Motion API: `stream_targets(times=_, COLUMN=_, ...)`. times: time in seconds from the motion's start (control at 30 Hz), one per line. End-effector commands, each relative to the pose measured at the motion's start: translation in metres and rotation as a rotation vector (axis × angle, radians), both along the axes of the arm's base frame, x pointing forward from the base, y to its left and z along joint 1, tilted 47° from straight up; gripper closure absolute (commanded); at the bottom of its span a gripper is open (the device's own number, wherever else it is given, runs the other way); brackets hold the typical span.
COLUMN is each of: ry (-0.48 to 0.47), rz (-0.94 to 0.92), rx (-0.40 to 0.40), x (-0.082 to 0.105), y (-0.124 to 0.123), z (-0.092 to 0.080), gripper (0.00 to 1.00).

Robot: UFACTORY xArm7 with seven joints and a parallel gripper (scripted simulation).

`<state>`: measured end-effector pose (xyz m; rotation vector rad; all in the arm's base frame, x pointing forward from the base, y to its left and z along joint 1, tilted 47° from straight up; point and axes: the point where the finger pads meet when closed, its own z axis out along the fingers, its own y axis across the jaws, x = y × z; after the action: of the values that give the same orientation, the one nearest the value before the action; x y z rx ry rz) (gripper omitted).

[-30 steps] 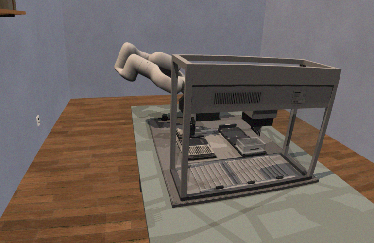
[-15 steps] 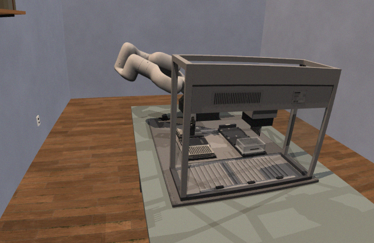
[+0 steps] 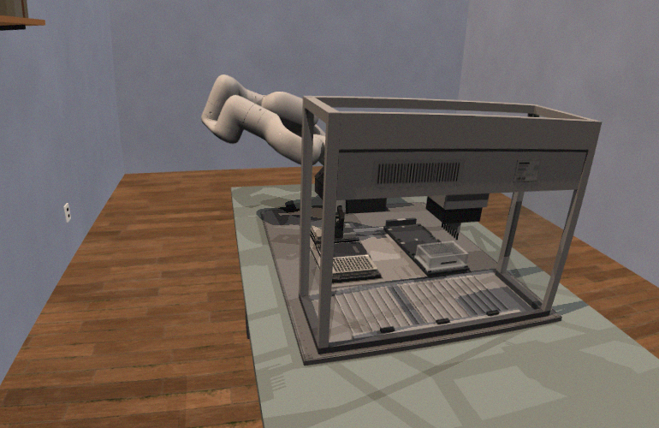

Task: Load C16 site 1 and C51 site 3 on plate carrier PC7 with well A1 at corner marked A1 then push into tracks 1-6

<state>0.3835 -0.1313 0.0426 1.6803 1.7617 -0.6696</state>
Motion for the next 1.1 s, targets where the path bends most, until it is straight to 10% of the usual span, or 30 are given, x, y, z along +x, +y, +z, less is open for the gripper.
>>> stream_targets(times=0.0, ry=-0.002, rz=0.003, rx=0.000, x=0.0009, y=0.0012, z=0.0006, gripper=1.00)
stream_targets(times=1.07, ry=-0.002, rz=0.003, rx=0.001, x=0.0001, y=0.0085, z=0.0074, gripper=1.00)
